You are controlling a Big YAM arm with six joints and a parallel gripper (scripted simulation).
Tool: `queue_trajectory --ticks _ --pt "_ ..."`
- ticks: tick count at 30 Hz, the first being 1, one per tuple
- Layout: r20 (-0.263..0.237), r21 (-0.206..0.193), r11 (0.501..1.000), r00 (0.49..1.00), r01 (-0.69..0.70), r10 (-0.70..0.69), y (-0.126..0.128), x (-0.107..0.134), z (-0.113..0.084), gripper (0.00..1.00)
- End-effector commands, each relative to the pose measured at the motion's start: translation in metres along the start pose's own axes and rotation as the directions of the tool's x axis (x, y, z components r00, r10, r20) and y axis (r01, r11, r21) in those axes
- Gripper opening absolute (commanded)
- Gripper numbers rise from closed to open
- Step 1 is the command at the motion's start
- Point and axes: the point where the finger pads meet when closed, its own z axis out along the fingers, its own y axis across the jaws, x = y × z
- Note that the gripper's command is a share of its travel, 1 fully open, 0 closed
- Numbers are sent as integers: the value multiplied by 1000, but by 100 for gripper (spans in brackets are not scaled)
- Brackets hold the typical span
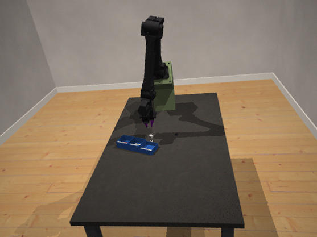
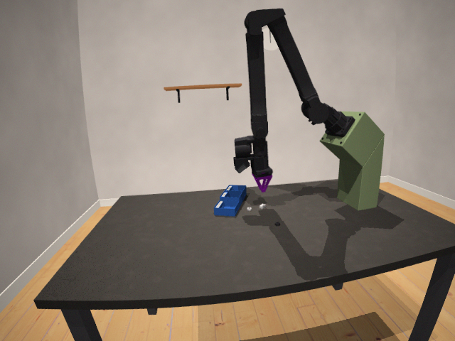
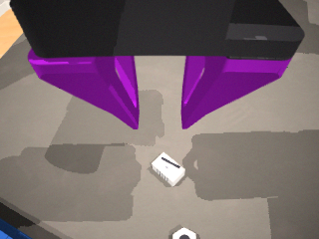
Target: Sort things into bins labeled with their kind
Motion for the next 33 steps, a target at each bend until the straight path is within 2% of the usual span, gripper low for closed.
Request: queue_trajectory --ticks 1,12,14,15,21,26,33 --pt "21 0 988 988 156 -156 6 -10 -5 28" --pt "28 2 903 903 429 -429 5 -7 -3 28" --pt "28 2 903 903 429 -429 5 -7 -3 28" --pt "32 2 874 873 487 -486 5 -7 -3 28" --pt "53 -5 785 785 619 -618 2 -2 0 28" --pt "70 7 697 695 717 -715 -1 0 0 28" --pt "91 15 683 679 731 -729 5 -8 -1 28"
